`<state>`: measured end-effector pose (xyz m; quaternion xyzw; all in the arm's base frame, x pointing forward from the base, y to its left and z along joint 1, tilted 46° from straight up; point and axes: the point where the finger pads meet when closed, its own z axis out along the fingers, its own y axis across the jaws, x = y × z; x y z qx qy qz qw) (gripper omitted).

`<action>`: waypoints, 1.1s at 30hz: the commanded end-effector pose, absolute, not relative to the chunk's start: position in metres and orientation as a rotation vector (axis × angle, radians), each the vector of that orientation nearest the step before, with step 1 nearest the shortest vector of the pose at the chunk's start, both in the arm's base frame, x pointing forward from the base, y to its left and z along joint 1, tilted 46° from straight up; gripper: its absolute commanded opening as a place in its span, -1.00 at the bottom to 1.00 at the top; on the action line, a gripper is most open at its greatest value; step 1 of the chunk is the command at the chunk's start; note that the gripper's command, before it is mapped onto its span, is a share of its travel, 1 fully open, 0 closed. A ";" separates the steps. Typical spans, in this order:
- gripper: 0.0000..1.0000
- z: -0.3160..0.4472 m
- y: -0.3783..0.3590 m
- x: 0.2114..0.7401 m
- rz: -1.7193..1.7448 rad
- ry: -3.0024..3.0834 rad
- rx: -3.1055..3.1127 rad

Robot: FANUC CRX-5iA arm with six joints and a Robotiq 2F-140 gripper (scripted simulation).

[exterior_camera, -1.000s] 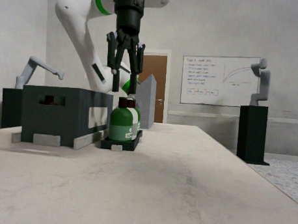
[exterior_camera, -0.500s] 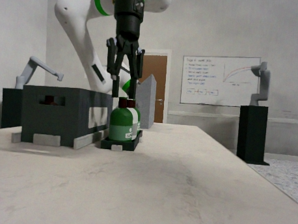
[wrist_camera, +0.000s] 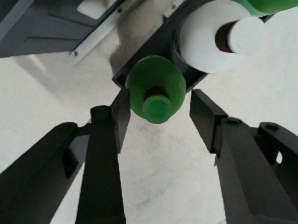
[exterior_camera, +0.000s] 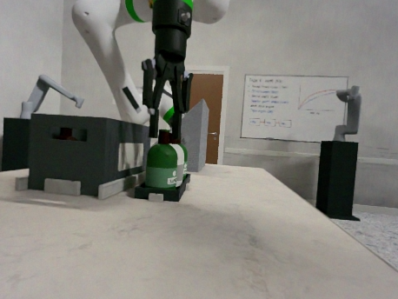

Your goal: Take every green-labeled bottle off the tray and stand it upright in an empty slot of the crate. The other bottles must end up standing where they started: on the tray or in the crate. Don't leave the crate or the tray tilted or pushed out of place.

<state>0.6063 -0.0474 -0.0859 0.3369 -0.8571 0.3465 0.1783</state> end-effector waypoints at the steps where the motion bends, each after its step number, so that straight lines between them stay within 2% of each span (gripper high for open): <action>1: -0.12 -0.088 -0.049 0.607 0.981 -2.426 0.955; 33: -0.12 -0.091 -0.052 0.607 0.981 -2.426 0.955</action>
